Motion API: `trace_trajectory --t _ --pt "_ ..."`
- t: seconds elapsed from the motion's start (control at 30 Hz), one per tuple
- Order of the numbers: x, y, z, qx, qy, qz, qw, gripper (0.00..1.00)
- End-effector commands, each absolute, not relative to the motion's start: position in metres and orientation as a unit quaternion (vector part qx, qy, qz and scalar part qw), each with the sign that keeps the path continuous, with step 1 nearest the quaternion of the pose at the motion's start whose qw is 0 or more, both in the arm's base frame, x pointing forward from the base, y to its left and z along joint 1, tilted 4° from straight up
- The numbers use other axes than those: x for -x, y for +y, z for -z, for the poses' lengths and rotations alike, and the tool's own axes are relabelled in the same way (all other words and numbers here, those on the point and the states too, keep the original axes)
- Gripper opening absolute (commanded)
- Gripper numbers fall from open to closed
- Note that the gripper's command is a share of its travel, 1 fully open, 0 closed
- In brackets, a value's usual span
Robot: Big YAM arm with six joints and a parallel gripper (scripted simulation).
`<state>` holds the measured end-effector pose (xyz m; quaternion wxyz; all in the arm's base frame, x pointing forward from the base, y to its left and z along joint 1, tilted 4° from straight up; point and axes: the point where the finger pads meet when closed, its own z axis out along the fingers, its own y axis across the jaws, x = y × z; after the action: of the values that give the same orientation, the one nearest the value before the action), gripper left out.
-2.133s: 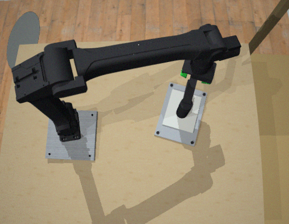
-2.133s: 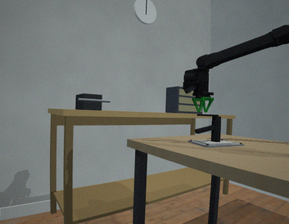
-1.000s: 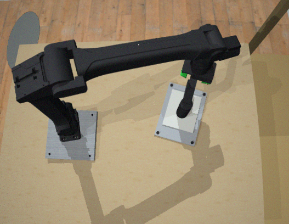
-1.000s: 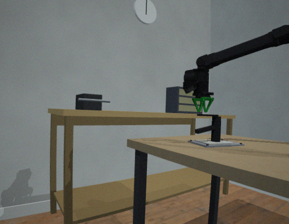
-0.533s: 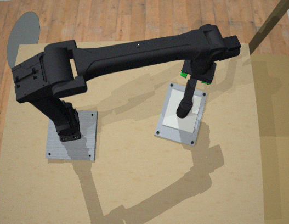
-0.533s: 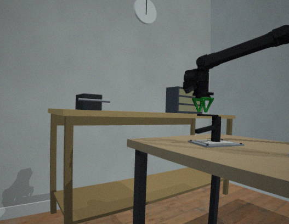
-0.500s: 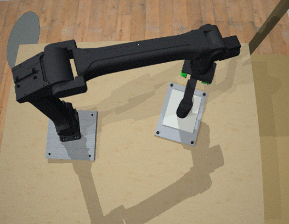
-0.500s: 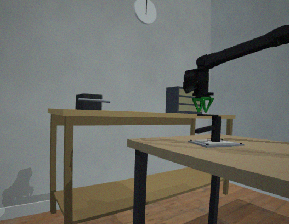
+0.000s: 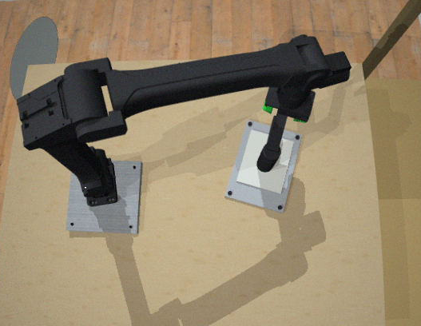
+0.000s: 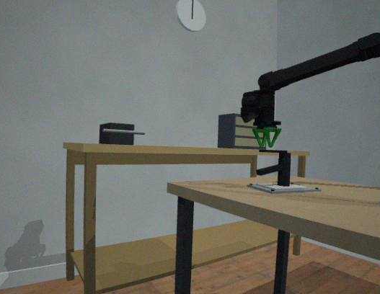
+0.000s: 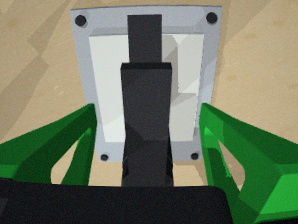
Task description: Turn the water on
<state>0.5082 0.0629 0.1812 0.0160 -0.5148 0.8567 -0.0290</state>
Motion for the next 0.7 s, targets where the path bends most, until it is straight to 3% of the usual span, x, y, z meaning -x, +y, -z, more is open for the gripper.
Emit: trace_trajectory --t 0.0,0.67 --pt "-0.5068 0.0607 -0.1849 0.517 0.855 0.034 0.025 0.62" --pt "-0.5062 0.0618 -0.1825 0.518 0.855 0.033 0.023 0.62"
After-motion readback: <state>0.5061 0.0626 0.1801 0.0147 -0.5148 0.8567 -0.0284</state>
